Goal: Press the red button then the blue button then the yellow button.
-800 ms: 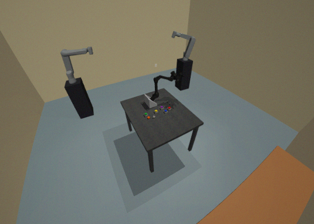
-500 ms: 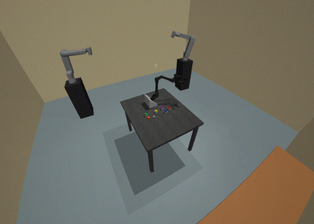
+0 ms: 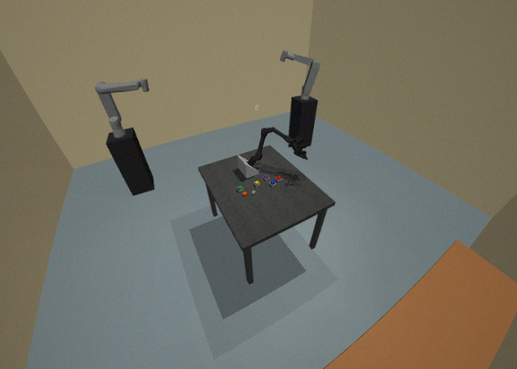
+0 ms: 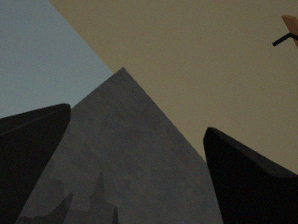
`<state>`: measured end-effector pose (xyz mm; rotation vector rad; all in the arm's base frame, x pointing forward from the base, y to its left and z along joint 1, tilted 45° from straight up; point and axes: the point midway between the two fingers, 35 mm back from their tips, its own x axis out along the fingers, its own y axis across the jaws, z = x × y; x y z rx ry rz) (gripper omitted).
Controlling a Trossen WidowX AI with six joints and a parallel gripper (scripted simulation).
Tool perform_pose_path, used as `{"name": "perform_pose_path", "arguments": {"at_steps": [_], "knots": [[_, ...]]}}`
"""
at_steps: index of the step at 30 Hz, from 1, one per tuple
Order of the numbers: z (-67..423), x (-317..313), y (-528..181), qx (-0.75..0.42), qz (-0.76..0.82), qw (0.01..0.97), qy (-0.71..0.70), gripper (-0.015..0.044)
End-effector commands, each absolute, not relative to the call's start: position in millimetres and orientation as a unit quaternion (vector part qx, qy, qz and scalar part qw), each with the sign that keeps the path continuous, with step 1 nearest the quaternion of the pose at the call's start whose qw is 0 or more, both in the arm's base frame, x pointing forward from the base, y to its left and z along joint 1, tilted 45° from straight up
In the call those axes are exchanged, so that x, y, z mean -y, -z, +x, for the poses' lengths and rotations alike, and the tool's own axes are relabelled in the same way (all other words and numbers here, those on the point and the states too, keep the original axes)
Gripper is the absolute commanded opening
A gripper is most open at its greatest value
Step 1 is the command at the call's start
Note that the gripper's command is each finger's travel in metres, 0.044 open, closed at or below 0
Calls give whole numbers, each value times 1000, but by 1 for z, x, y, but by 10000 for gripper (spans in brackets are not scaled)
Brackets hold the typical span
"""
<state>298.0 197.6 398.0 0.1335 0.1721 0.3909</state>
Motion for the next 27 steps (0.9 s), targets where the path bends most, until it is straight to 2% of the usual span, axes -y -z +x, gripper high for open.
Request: {"name": "perform_pose_path", "arguments": {"at_steps": [1, 9, 15, 18, 27], "knots": [[317, -186, -323, -223, -6, 951, -213, 400], [301, -141, -214, -477, 1, 840, -260, 400], [254, -107, -177, -640, 178, 685, -299, 400], [246, -101, -179, -658, 241, 645, -304, 400], [246, -101, -179, -658, 241, 645, -304, 400]]}}
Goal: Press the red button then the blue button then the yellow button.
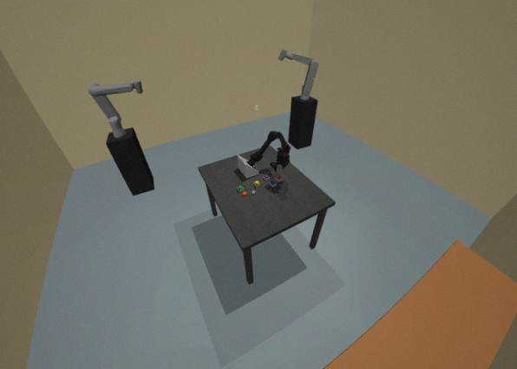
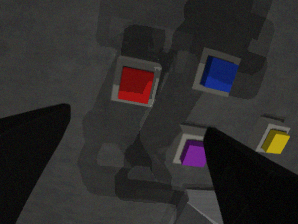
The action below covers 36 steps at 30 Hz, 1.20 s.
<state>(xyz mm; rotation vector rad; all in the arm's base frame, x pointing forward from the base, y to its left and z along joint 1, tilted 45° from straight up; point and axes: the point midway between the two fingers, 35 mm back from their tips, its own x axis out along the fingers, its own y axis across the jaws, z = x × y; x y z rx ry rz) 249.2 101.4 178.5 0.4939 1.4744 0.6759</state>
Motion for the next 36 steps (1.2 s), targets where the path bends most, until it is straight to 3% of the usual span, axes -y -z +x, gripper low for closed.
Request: {"name": "perform_pose_path", "arguments": {"at_steps": [1, 4, 10, 19, 36], "knots": [[246, -101, -179, -658, 241, 645, -304, 400], [246, -101, -179, -658, 241, 645, -304, 400], [243, -143, -138, -658, 241, 645, -305, 242], [242, -145, -136, -658, 242, 645, -305, 20], [242, -152, -129, -658, 241, 645, -305, 20]]}}
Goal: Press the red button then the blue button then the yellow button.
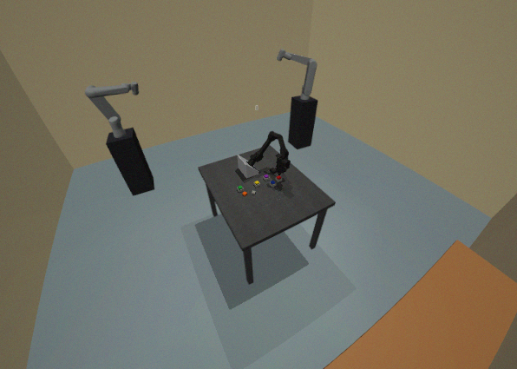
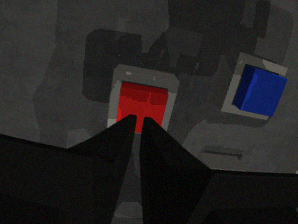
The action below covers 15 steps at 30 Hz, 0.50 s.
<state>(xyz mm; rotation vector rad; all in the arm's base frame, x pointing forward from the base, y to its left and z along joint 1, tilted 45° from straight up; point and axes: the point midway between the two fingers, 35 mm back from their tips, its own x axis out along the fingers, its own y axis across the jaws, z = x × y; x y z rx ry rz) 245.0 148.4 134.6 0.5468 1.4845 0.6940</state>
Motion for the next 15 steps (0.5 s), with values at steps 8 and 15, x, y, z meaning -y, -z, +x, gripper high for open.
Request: {"name": "perform_pose_path", "arguments": {"at_steps": [8, 15], "knots": [[241, -162, -120, -657, 242, 645, -305, 20], [241, -168, -114, -657, 242, 645, -305, 20]]}}
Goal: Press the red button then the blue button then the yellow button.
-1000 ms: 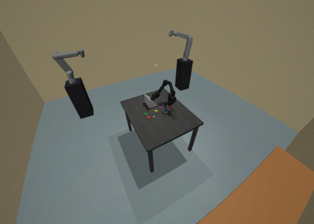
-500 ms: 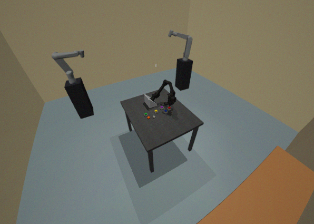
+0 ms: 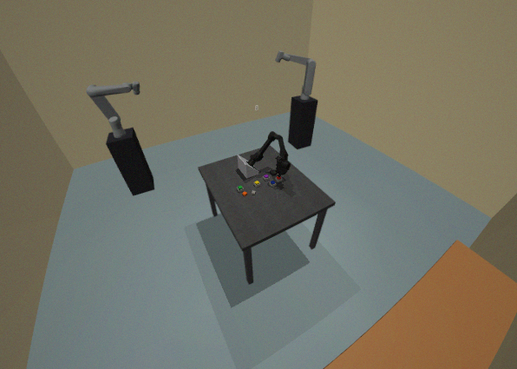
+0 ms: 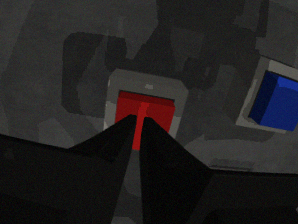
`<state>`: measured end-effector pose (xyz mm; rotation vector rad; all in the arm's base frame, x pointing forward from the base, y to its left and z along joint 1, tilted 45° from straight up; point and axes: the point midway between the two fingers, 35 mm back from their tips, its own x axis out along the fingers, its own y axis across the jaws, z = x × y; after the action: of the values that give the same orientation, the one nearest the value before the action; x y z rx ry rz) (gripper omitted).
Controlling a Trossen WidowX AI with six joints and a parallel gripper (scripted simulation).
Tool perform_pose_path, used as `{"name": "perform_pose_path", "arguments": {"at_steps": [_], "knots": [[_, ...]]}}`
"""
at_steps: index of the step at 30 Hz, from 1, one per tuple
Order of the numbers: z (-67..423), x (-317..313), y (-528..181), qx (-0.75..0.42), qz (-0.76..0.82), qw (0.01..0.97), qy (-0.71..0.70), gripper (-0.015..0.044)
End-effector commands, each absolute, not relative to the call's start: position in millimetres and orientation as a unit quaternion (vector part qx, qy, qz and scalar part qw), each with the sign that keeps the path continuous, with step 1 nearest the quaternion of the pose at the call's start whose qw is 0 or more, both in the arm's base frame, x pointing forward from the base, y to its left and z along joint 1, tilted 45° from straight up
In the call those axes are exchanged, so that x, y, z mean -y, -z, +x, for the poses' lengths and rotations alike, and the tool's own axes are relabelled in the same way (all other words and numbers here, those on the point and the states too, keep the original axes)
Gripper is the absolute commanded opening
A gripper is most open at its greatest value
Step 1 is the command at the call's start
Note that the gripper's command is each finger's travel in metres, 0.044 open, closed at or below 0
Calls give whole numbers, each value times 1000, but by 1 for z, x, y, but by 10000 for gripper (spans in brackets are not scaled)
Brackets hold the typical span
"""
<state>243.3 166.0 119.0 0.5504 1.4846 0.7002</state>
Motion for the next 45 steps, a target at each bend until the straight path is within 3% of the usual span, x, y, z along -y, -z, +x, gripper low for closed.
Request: {"name": "perform_pose_path", "arguments": {"at_steps": [1, 22, 37, 45], "knots": [[241, -168, -114, -657, 242, 645, -305, 20], [241, -168, -114, -657, 242, 645, -305, 20], [246, -103, -177, -658, 241, 645, -304, 20], [257, -88, -165, -659, 240, 646, -302, 20]]}}
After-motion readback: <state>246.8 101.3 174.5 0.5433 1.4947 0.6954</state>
